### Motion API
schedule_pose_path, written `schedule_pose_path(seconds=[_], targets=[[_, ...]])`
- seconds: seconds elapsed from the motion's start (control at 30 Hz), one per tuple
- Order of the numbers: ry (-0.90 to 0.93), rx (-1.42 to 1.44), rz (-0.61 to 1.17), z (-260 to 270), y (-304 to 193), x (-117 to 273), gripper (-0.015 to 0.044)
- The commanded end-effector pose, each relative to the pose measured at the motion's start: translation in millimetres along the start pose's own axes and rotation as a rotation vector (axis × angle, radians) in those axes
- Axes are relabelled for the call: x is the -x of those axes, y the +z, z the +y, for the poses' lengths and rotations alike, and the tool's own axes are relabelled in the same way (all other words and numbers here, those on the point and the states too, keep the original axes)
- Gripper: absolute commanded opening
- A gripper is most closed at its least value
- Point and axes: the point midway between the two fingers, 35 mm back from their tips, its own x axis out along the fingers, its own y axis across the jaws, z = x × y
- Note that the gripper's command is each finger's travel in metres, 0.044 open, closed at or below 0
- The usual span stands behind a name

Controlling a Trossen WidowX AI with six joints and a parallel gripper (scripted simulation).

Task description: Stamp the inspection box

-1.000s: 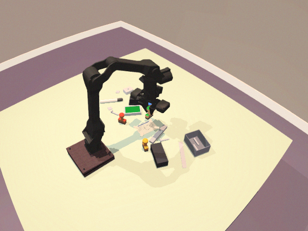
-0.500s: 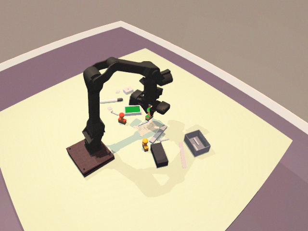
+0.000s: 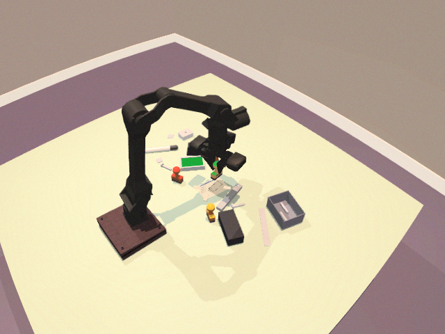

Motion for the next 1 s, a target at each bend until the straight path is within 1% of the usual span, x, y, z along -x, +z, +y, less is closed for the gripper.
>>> schedule_pose_path(seconds=[0.0,0.97], targets=[[0.005,0.005,-0.001,0.7,-0.1,-3.1,0.0000],[0.006,0.006,-0.004,0.5,-0.2,-22.4,0.0000]])
